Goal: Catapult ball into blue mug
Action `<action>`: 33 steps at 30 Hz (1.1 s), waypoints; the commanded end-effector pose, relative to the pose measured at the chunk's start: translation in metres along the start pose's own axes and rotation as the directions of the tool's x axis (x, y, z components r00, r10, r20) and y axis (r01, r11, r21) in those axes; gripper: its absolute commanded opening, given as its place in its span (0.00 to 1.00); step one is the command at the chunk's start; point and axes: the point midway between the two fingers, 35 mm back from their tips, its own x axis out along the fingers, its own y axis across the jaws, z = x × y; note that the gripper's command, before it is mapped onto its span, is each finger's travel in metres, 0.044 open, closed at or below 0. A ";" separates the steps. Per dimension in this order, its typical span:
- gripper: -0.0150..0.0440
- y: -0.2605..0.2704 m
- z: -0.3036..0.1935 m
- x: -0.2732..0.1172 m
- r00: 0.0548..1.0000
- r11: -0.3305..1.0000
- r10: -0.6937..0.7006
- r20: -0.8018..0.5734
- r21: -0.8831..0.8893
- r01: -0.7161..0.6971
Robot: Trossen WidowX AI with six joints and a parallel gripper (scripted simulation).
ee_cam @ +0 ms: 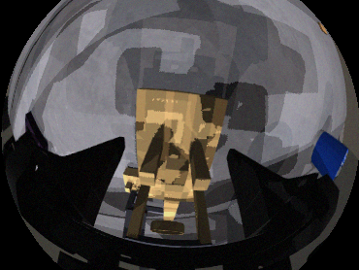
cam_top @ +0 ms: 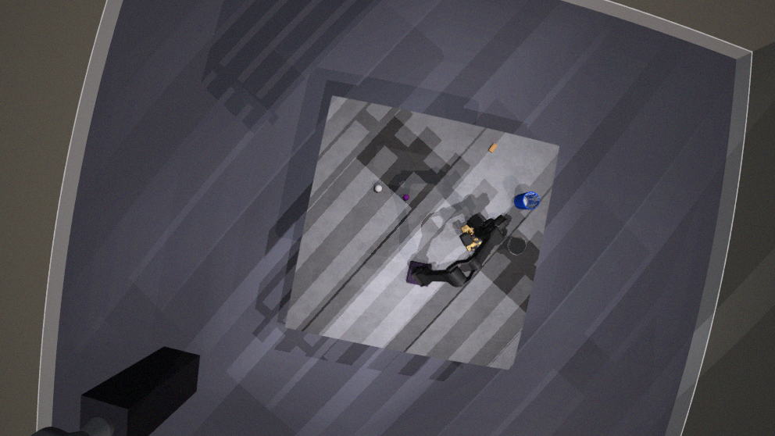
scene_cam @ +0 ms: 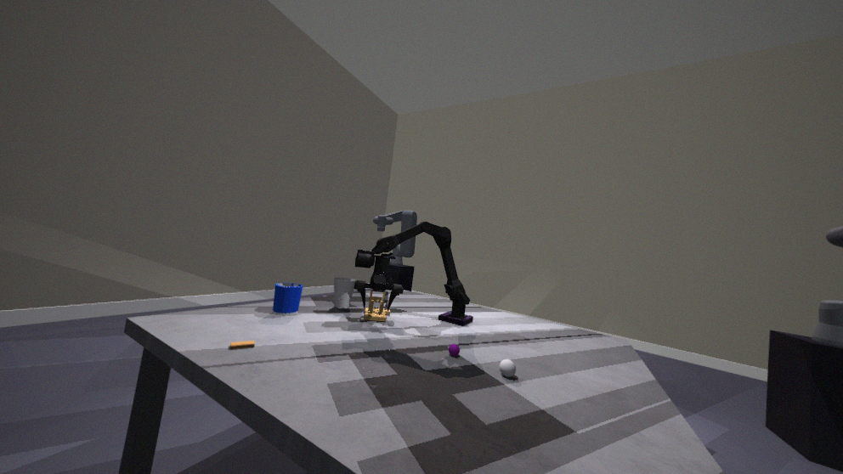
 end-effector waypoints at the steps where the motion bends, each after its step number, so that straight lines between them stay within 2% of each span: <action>1: 1.00 0.000 0.000 0.007 1.000 1.000 0.000 0.001 0.001 0.000; 3: 1.00 0.000 0.000 0.007 1.000 1.000 0.000 0.001 0.001 0.000; 15: 0.47 0.001 0.000 0.004 1.000 1.000 0.002 0.000 0.000 -0.002; 20: 0.41 0.001 0.000 0.004 1.000 1.000 0.002 0.000 0.000 -0.002; 23: 0.28 -0.001 0.000 -0.021 1.000 1.000 0.002 0.000 0.000 -0.002; 26: 0.25 0.000 0.000 -0.046 1.000 1.000 0.002 0.000 0.000 -0.002; 30: 0.25 0.000 0.000 -0.046 1.000 1.000 0.002 0.000 0.005 -0.002; 33: 0.25 0.000 0.000 -0.046 1.000 0.997 0.001 0.000 0.080 -0.001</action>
